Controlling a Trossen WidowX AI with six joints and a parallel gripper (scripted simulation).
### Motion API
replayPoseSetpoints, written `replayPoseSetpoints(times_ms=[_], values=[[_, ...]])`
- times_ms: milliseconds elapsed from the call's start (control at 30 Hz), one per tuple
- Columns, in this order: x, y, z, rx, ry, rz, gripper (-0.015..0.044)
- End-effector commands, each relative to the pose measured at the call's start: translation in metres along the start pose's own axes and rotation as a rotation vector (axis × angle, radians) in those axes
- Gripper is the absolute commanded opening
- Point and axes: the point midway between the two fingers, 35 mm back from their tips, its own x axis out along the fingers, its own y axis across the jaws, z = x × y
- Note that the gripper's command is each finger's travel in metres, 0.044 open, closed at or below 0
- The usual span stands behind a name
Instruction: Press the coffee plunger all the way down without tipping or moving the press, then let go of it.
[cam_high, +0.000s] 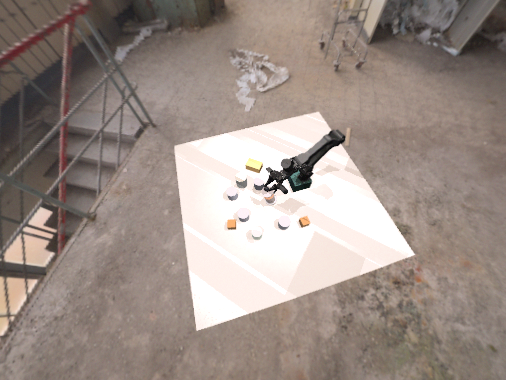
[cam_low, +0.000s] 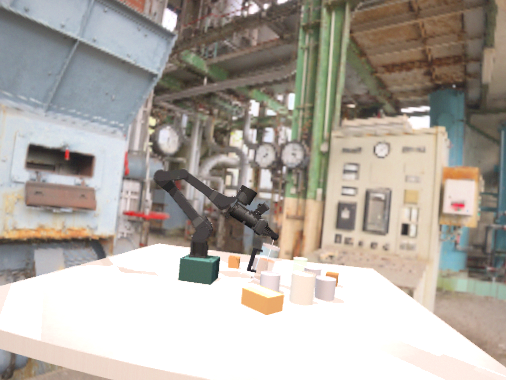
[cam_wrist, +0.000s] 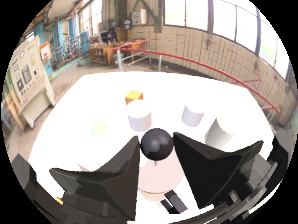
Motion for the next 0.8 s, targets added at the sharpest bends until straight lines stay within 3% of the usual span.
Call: replayPoseSetpoints(times_ms=[0, 767], values=[[0.0051, 0.0000, -0.0121, -0.008, 0.047, 0.001, 0.0129], [0.0087, -0.0001, -0.0092, -0.008, 0.047, 0.001, 0.0129]])
